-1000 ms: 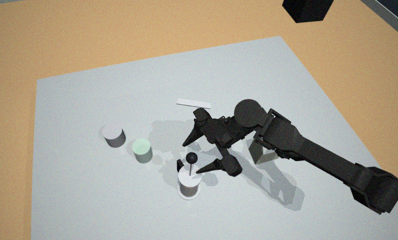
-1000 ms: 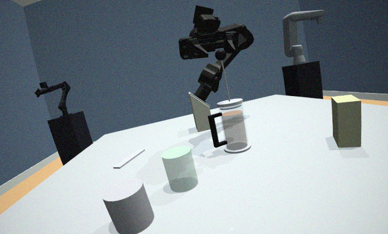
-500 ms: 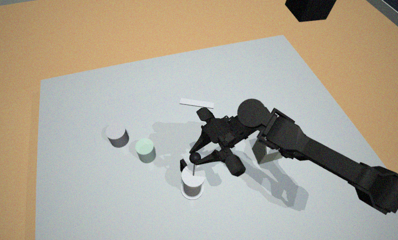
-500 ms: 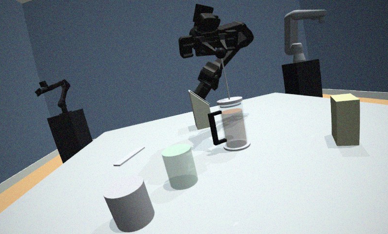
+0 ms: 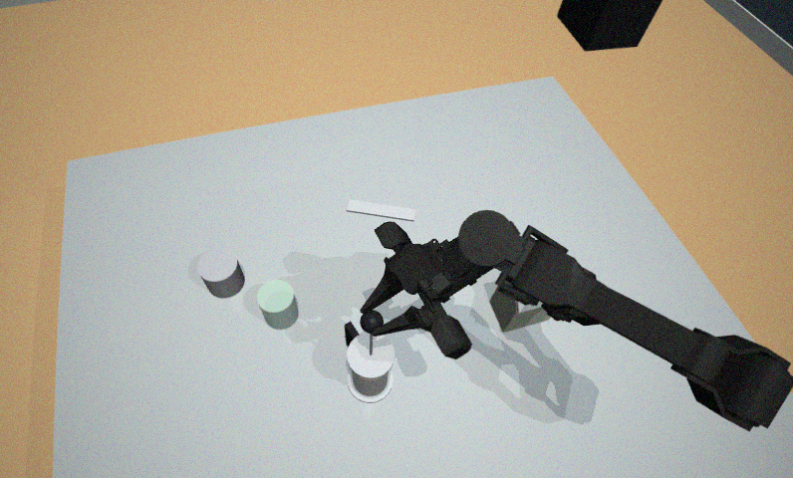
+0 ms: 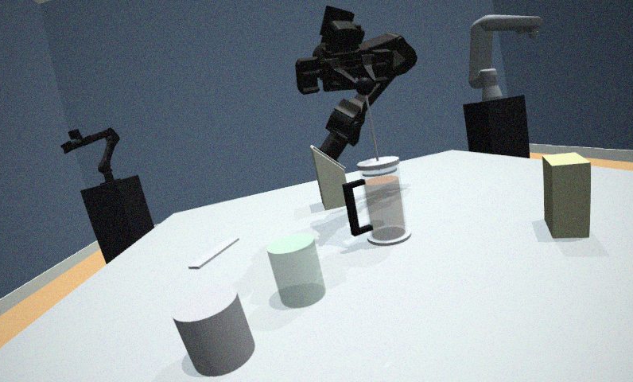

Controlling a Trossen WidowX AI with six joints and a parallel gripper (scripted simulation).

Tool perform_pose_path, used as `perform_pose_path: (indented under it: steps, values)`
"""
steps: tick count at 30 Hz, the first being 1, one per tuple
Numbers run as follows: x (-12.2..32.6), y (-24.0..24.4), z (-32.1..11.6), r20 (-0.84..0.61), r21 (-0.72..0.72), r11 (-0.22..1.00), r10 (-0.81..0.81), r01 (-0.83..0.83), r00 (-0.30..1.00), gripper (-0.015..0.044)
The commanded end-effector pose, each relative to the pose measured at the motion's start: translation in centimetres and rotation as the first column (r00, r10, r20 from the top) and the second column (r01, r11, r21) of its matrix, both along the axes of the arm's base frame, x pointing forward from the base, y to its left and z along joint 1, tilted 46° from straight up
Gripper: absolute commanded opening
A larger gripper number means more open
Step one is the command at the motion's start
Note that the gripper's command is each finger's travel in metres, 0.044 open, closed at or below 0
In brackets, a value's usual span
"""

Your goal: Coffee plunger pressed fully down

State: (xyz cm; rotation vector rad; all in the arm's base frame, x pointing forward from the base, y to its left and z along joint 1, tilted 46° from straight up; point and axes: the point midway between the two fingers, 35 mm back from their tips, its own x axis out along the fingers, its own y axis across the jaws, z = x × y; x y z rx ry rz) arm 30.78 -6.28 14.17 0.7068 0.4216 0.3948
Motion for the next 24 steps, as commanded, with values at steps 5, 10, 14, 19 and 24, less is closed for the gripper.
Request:
perform_pose_path:
  steps: [5, 10, 14, 19, 24]
  values:
    - [0.1, 1.1, -1.8, -0.025, 0.003, 1.0, 0.003, -0.003, 1.0, 0.0126]
    - [0.3, 1.5, -2.5, -0.027, 0.001, 1.0, 0.004, -0.004, 1.0, 0.0126]
    - [0.4, 1.9, -3.0, -0.028, 0.0, 1.0, 0.004, -0.004, 1.0, 0.0126]
    - [0.6, 2.5, -3.6, -0.029, 0.0, 1.0, 0.004, -0.004, 1.0, 0.0126]
    - [0.7, 3.0, -4.2, -0.029, -0.001, 1.0, 0.004, -0.004, 1.0, 0.0126]
